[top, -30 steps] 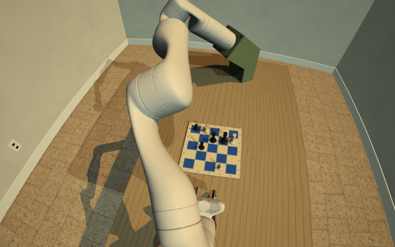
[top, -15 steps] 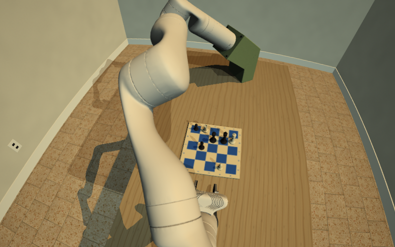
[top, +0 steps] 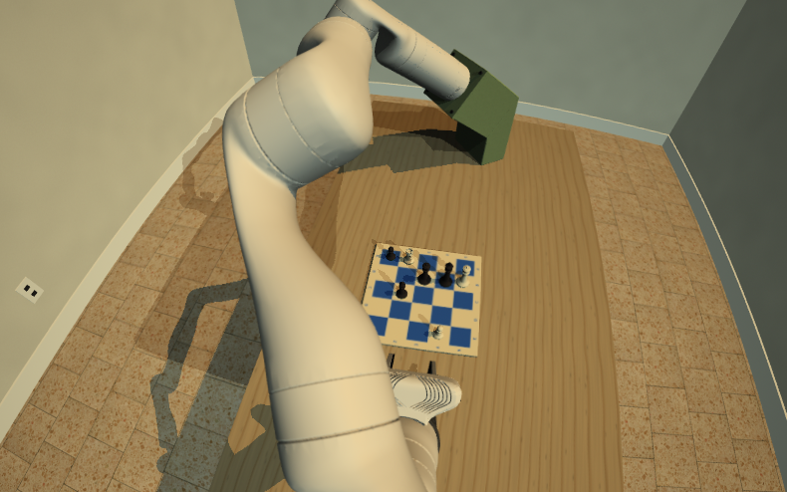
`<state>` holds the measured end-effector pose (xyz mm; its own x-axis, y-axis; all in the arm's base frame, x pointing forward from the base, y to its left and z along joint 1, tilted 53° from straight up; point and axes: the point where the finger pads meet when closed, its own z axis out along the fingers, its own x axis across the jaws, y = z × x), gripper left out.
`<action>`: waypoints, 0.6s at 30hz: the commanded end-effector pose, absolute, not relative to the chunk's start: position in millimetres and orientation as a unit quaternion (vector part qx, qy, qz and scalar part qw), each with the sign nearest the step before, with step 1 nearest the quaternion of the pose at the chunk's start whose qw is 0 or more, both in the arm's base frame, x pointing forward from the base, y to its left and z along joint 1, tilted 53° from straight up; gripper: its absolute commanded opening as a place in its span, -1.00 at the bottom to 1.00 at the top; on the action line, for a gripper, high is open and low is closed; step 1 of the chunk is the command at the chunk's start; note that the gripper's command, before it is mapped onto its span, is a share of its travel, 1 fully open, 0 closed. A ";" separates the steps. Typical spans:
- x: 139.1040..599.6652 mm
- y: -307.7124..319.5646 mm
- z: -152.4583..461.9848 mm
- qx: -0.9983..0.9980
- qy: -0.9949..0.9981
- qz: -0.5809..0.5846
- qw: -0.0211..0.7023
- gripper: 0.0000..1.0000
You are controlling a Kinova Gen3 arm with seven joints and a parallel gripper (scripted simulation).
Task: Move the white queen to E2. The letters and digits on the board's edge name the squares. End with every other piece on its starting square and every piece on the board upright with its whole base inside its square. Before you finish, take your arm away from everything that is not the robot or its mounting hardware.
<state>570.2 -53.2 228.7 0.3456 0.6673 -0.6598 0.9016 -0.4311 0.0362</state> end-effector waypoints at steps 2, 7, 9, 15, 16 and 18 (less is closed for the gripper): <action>570.2 -51.6 228.7 0.794 0.494 -0.289 0.204 1.00; 570.0 -49.3 226.8 0.793 0.493 -0.289 0.211 1.00; 569.9 -48.3 226.1 0.793 0.492 -0.289 0.213 1.00; 568.1 -39.8 219.0 0.787 0.490 -0.289 0.238 1.00; 567.5 -38.0 217.3 0.786 0.489 -0.289 0.244 1.00; 566.0 -33.8 213.8 0.783 0.489 -0.288 0.256 1.00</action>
<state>571.0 -48.5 214.1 0.3738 0.6153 -0.6940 0.9022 -0.4149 0.1181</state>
